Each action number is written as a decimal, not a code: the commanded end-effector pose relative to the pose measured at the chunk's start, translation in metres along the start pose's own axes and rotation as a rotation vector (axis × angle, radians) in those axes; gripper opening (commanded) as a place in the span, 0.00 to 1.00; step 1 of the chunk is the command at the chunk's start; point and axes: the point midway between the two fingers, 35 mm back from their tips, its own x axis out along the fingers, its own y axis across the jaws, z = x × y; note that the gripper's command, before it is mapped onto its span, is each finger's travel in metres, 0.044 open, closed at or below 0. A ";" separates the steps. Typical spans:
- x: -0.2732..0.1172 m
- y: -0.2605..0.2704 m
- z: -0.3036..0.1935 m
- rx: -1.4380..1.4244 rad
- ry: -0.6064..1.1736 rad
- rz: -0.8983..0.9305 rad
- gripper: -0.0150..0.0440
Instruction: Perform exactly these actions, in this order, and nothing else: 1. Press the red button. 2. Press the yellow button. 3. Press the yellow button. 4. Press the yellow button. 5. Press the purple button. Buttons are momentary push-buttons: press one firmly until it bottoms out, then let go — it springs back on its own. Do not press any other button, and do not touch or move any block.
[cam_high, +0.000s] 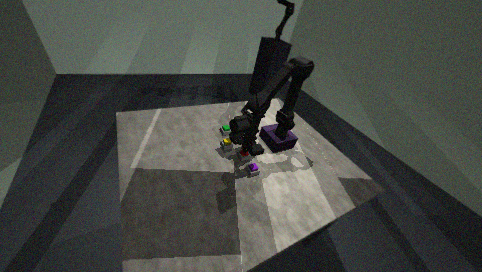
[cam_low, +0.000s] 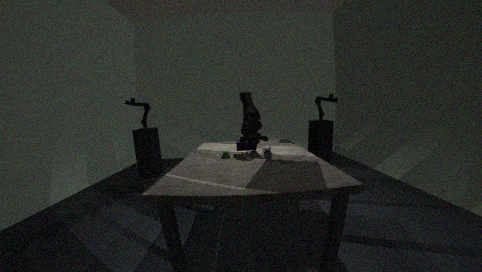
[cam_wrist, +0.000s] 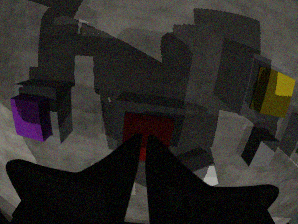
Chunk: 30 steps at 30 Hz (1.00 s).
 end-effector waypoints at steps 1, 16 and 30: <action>0.002 -0.001 -0.001 0.001 0.004 -0.007 0.29; -0.002 0.000 0.000 0.000 0.002 -0.001 0.29; -0.092 -0.001 -0.001 0.001 0.004 -0.007 0.29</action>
